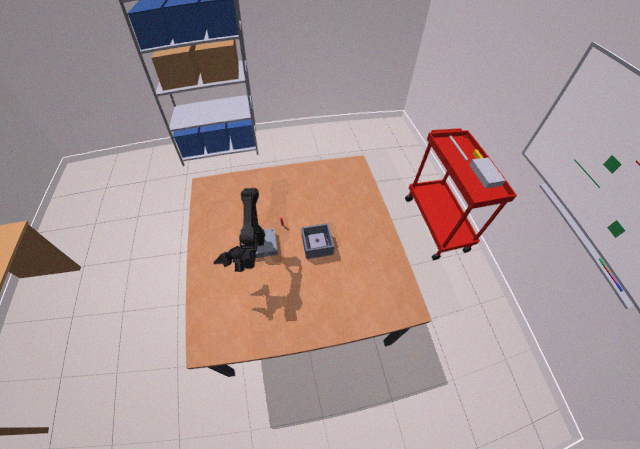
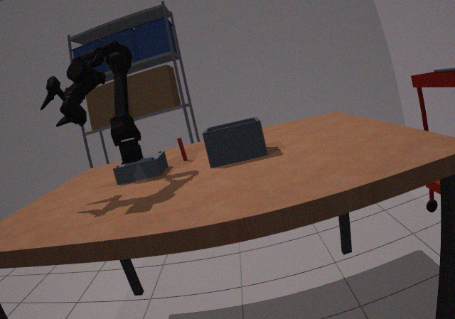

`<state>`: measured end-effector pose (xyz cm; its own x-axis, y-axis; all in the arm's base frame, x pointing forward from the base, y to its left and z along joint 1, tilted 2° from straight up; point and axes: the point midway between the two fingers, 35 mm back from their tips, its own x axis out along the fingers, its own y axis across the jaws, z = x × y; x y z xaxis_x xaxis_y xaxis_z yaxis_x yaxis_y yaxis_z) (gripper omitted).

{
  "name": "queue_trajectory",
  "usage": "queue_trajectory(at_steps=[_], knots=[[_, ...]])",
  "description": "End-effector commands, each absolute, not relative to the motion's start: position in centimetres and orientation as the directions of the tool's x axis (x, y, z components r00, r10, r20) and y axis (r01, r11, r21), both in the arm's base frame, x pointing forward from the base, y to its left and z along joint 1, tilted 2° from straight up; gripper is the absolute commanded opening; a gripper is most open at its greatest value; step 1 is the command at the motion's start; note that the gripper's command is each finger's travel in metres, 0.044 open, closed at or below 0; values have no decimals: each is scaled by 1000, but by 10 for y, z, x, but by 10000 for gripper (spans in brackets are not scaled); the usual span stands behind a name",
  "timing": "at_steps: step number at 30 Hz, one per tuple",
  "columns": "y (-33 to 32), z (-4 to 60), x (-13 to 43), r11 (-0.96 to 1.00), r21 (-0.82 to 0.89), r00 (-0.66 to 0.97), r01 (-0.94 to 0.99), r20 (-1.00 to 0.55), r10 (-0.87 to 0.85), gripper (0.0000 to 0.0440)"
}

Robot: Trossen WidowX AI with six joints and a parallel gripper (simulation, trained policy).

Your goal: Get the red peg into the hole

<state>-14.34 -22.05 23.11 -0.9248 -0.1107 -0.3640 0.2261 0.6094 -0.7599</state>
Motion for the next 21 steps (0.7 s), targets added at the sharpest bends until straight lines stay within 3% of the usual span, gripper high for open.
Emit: queue_trajectory(at_steps=[1,2,21], knots=[[-224,233,-141,596,-770,-920,227,-370,-128,424],[-227,233,-136,584,-779,-914,228,-379,-149,440],[-249,232,20,437,-823,-570,363,-567,-594,440]])
